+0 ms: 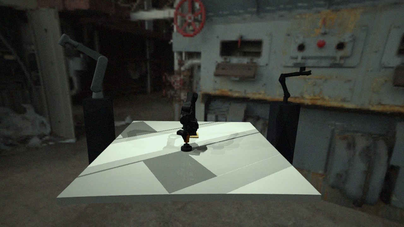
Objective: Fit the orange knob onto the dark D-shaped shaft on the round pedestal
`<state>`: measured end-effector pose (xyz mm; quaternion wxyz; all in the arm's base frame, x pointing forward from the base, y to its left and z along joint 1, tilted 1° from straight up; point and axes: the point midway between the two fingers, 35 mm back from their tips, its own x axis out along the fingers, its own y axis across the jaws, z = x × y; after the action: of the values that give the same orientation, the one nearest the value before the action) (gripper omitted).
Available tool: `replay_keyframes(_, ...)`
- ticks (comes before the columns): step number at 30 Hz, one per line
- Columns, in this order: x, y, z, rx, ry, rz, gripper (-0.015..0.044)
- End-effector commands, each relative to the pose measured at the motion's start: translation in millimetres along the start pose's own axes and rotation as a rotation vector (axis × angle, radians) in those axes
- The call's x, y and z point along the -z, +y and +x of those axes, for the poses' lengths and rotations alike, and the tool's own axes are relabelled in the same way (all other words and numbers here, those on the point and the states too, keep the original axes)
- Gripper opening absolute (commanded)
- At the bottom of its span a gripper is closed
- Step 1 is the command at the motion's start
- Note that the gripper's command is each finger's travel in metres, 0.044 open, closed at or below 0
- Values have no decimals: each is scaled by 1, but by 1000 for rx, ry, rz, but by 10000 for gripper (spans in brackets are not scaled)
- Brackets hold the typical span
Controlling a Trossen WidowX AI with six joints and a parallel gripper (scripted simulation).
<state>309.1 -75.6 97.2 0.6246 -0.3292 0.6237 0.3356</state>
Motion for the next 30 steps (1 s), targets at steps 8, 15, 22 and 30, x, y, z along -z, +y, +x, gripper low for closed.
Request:
replay_keyframes(8, 0, -1, 2, 11, -1, -8, 0)
replay_keyframes(15, 0, -2, -2, 11, -1, -17, 0)
replay_keyframes(22, -1, -4, -4, 12, 0, -218, 0)
replay_keyframes(30, -2, -7, 0, 12, 0, -218, 0)
